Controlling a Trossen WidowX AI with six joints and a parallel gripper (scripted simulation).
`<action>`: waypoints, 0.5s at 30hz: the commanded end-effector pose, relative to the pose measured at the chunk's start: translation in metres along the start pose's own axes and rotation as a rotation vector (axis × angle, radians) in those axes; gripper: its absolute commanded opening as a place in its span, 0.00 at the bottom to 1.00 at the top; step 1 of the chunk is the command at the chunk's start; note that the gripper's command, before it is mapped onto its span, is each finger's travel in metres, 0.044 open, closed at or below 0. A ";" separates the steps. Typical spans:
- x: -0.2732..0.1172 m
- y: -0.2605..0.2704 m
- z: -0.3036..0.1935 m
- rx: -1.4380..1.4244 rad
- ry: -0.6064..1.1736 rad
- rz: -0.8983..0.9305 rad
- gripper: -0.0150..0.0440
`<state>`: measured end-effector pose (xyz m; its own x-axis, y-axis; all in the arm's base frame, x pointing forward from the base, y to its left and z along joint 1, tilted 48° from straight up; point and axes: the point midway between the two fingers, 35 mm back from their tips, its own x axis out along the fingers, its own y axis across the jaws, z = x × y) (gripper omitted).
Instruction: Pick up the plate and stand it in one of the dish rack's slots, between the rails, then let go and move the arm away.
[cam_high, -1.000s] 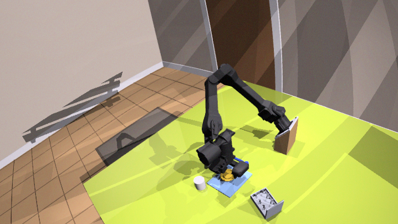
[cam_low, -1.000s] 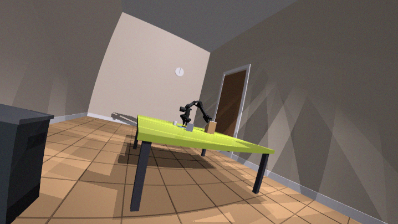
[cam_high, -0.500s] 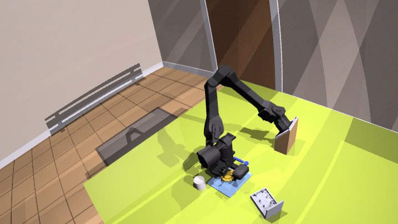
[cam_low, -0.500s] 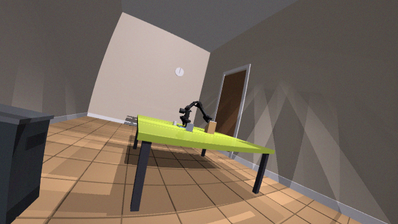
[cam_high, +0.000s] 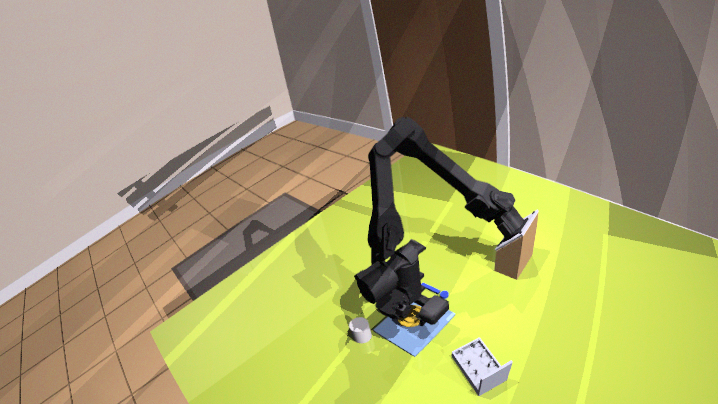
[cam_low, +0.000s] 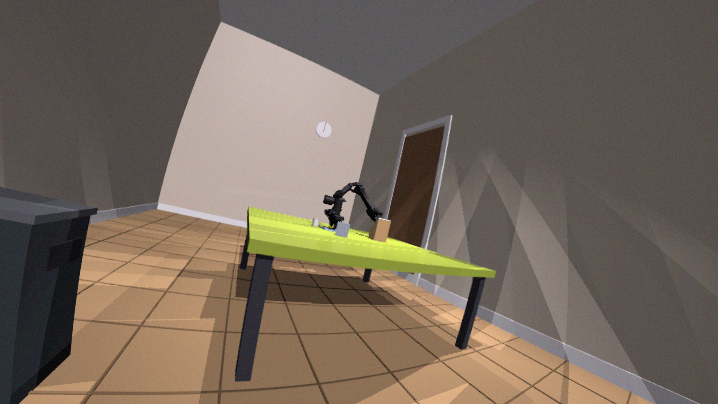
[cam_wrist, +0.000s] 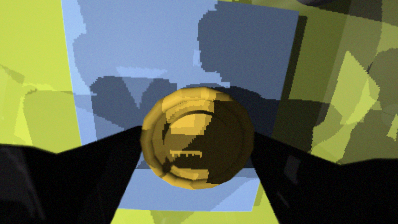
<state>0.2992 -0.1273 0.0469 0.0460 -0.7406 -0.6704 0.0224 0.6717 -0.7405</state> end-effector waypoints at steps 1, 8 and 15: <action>0.000 0.000 0.000 -0.004 -0.001 -0.003 0.72; -0.027 0.004 0.008 -0.004 -0.003 0.013 0.41; -0.062 0.008 0.014 -0.005 -0.003 0.024 0.25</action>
<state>0.3090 -0.0884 0.0752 0.0483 -0.7310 -0.6806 0.0142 0.6819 -0.7313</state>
